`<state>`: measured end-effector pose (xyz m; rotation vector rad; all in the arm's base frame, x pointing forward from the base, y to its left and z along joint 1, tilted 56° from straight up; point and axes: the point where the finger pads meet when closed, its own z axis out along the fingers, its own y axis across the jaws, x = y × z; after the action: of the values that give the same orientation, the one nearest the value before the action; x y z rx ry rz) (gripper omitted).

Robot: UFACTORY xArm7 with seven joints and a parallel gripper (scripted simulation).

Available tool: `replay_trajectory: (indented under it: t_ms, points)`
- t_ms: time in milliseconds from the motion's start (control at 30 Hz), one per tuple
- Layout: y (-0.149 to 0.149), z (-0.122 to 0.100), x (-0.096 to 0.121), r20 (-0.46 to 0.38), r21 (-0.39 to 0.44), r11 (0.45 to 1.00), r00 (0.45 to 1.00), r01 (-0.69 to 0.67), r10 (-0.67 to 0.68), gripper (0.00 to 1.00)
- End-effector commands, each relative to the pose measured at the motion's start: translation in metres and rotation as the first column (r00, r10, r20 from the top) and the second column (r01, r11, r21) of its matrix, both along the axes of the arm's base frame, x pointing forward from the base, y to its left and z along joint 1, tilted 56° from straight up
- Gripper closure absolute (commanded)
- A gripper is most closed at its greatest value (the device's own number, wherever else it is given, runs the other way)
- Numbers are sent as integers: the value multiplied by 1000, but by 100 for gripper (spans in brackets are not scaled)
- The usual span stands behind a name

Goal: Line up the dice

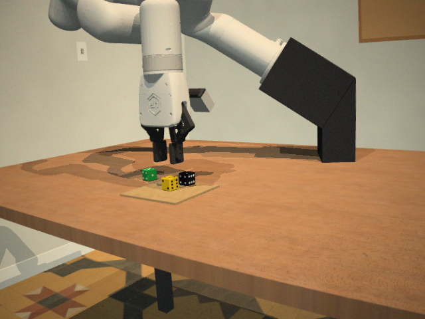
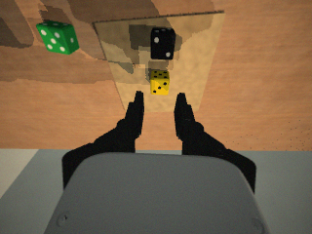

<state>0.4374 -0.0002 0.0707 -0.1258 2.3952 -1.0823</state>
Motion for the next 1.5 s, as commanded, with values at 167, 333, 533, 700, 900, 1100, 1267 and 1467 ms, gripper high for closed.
replay_trajectory:
  t_ms: [167,333,533,700,900,1100,1267,1467]
  points:
    - [25,20,-16,1,2,1000,1000,-5,5,58]
    - [27,21,-17,1,2,1000,1000,-5,5,58]
    - [27,21,-17,1,2,1000,1000,-5,5,0]
    - [27,21,-17,1,2,1000,1000,-5,5,0]
    - [27,21,-17,1,2,1000,1000,-5,5,0]
    - [27,21,-17,1,2,1000,1000,-5,5,0]
    - [21,24,-18,51,38,999,998,36,-38,0]
    - [6,32,-22,177,145,980,971,137,-162,0]
